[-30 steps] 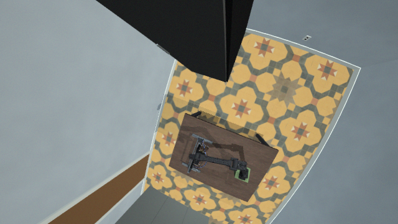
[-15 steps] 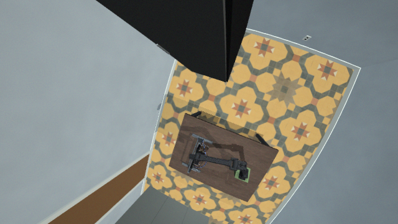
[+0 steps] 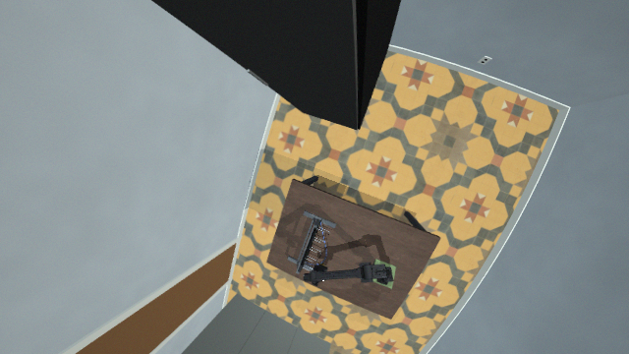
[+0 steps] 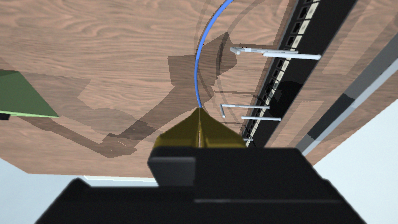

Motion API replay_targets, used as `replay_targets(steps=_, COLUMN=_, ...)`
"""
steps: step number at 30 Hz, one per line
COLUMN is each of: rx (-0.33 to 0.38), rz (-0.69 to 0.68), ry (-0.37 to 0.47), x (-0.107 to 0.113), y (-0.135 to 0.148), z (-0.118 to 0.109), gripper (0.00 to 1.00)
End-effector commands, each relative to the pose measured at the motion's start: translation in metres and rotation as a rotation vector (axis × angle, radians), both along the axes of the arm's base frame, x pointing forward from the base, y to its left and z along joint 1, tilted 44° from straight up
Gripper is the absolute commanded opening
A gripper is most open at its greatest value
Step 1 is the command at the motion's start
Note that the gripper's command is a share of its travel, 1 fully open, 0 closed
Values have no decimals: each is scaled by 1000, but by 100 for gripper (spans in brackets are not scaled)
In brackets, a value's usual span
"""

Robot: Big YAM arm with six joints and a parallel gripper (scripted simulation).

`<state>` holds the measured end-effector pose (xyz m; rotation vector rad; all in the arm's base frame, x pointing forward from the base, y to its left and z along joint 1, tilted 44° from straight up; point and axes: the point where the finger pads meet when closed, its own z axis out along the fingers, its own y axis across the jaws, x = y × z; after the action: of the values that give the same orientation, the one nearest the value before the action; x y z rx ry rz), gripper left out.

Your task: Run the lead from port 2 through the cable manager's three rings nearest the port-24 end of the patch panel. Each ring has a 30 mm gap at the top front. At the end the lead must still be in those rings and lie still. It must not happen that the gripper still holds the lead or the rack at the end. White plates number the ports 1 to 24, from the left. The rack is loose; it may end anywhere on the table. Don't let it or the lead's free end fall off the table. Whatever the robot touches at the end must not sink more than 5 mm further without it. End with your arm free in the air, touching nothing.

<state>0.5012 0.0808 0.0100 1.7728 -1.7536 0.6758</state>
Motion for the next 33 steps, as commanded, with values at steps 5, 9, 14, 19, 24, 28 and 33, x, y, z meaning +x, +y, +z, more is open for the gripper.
replay_targets(steps=5, rx=24, rz=-87, ry=-151, x=14, y=23, z=15, gripper=31)
replay_targets(steps=9, rx=19, rz=-87, ry=-138, x=9, y=20, z=12, gripper=31)
replay_targets(steps=14, rx=15, rz=-47, ry=-122, x=2, y=40, z=3, gripper=31)
replay_targets(steps=19, rx=14, rz=-63, ry=-122, x=4, y=32, z=3, gripper=31)
replay_targets(steps=24, rx=14, rz=-63, ry=-122, x=4, y=32, z=3, gripper=31)
replay_targets(steps=28, rx=14, rz=-63, ry=-122, x=4, y=32, z=3, gripper=31)
replay_targets(steps=33, rx=14, rz=-63, ry=-121, x=4, y=32, z=3, gripper=31)
